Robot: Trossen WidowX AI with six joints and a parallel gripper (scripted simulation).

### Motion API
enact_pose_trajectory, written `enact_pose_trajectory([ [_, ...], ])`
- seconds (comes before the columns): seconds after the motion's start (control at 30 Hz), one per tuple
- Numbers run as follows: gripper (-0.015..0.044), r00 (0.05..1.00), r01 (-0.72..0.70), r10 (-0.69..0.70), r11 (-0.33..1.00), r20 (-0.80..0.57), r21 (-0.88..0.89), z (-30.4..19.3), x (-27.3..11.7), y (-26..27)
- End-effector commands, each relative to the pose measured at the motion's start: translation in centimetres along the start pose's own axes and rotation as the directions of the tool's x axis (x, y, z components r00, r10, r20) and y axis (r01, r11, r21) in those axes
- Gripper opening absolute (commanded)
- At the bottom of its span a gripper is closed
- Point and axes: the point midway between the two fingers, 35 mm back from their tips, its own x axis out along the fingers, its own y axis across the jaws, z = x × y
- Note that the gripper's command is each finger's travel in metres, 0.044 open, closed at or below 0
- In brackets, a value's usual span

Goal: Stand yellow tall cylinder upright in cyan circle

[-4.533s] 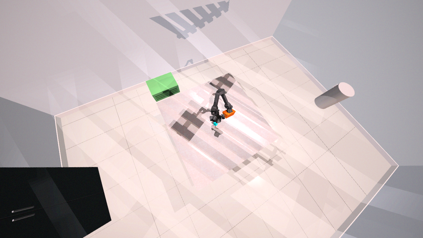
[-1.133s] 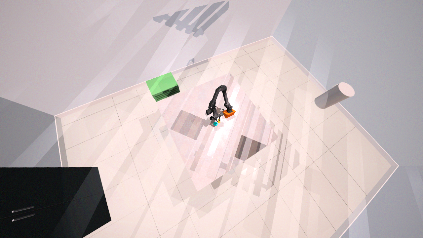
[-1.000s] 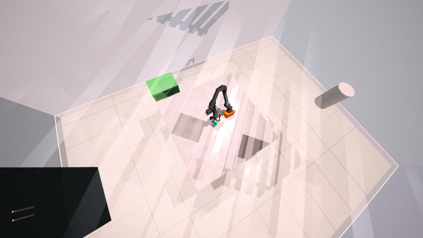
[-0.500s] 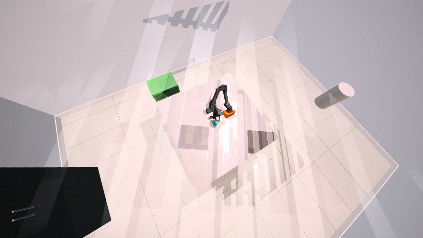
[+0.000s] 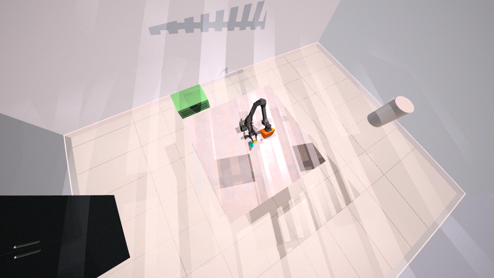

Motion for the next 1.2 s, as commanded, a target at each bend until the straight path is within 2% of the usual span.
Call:
enact_pose_trajectory([
  [0.0,0.0105,1.0,0.007,-0.007,1.0,0.028,-0.014,0.1,-0.1,0.1],
  [1.17,0.0105,0.961,0.134,-0.103,0.985,0.257,-0.107,0.4,-1.6,-0.3],
])
